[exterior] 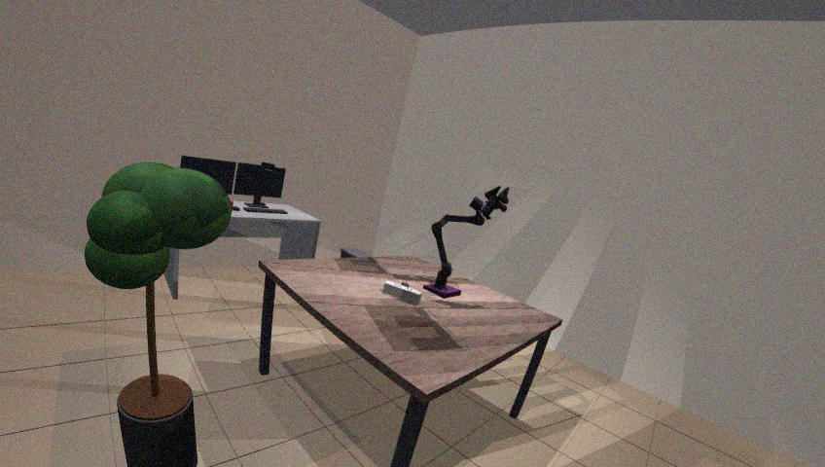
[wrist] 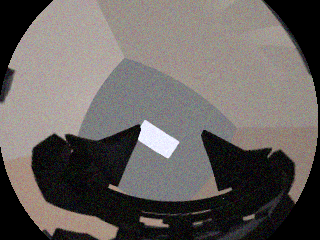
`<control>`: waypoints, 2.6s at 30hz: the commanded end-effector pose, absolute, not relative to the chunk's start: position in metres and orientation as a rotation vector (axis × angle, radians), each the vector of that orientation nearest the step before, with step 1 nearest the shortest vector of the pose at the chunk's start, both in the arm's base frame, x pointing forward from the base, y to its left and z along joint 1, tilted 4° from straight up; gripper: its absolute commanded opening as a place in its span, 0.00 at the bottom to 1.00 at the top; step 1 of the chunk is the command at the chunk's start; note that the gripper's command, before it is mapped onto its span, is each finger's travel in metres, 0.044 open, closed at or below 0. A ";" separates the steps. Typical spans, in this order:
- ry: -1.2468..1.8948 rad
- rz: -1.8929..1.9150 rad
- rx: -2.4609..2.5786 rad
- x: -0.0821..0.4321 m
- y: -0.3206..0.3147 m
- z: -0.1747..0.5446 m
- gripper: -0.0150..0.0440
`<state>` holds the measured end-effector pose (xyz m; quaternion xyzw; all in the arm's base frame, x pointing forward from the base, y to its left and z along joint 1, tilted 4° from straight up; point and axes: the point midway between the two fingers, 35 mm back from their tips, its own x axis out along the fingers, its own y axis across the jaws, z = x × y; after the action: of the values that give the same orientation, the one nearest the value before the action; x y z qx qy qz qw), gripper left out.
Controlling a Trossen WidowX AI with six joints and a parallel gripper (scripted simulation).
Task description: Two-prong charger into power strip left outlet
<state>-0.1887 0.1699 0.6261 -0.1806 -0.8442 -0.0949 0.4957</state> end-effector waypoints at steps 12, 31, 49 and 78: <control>-2.114 -0.070 -0.664 -0.173 0.238 0.598 1.00; -2.067 0.174 -0.971 -0.120 0.314 0.555 1.00; -1.906 0.409 -1.292 -0.046 0.372 0.500 1.00; -1.487 0.673 -1.686 0.096 0.394 0.412 1.00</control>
<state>0.0804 0.3943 0.4225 -0.6483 -0.6090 0.2502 0.3824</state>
